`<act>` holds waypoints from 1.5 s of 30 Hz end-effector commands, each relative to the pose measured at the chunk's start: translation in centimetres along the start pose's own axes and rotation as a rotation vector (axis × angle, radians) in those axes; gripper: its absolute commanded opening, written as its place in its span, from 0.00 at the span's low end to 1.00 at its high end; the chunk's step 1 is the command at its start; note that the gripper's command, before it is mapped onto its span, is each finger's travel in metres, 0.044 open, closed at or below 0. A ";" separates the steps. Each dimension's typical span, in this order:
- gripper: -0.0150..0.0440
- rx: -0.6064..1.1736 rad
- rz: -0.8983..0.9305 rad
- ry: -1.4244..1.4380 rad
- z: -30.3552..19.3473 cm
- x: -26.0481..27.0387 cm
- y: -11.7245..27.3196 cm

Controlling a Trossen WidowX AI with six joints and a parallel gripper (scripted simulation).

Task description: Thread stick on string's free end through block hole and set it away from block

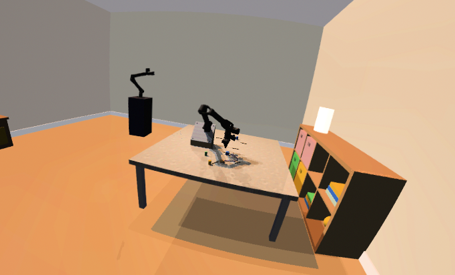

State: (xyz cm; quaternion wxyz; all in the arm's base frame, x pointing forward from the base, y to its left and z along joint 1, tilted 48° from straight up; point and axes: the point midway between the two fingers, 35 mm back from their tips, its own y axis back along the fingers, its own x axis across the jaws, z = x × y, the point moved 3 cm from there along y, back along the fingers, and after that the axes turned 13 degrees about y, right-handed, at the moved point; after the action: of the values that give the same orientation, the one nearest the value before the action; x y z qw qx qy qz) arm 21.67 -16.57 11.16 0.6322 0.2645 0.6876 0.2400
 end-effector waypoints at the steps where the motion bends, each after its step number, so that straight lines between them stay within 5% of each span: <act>1: 0.47 0.005 0.007 0.010 -0.1 0.3 -0.9; 45: 0.47 0.005 -0.002 0.012 -0.6 0.2 -6.0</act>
State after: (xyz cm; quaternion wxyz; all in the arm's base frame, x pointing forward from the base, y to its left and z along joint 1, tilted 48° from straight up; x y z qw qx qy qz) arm 20.85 -21.01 7.23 0.6306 0.2631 0.6907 0.2368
